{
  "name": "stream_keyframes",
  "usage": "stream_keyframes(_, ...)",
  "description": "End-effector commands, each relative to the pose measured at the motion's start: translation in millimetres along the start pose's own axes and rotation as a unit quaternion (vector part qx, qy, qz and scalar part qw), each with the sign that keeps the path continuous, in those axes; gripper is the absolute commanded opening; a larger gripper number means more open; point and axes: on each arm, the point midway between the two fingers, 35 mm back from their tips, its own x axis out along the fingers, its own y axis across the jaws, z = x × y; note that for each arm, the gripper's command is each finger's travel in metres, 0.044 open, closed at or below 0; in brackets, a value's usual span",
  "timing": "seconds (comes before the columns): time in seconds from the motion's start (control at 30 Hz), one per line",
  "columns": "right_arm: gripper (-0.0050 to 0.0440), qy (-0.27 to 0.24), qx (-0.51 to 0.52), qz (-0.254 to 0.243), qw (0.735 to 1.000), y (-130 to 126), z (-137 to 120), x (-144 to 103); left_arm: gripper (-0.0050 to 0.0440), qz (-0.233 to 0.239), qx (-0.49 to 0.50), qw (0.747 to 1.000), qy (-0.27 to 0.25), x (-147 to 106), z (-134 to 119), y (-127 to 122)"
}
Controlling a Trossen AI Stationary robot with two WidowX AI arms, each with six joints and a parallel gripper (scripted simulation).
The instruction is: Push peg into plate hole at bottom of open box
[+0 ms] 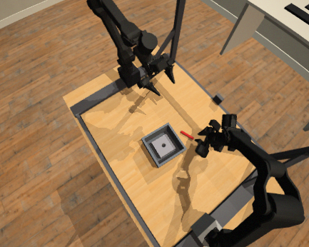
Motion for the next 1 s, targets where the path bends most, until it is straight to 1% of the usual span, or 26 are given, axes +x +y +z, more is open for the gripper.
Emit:
stream_keyframes(0.0, 0.0440, -0.010, 0.000, 0.000, 1.000, 0, 7, -3, 0.0170, 0.012, -0.002, 1.000, 0.004, -7, -7, 7)
stream_keyframes(0.07, 0.0440, -0.010, 0.000, 0.000, 1.000, 0, 7, -3, 0.0170, 0.012, -0.002, 1.000, 0.004, -7, -7, 7)
stream_keyframes(0.1, 0.0440, -0.010, 0.000, 0.000, 1.000, 0, 7, -3, 0.0170, 0.005, 0.001, 1.000, 0.001, -1, -3, 4)
stream_keyframes(0.53, 0.0440, -0.010, 0.000, 0.000, 1.000, 0, 7, -3, 0.0170, 0.008, -0.001, 1.000, 0.002, 37, -5, 6)
stream_keyframes(0.87, 0.0440, -0.010, 0.000, 0.000, 1.000, 0, 7, -3, 0.0170, 0.007, -0.001, 1.000, 0.003, 47, -6, 6)
stream_keyframes(0.93, 0.0440, -0.010, 0.000, 0.000, 1.000, 0, 7, -3, 0.0130, 0.007, 0.000, 1.000, 0.002, 47, -5, 5)
stream_keyframes(0.97, 0.0440, -0.010, 0.000, 0.000, 1.000, 0, 7, -3, 0.0130, 0.009, -0.003, 1.000, 0.004, 43, -6, 5)
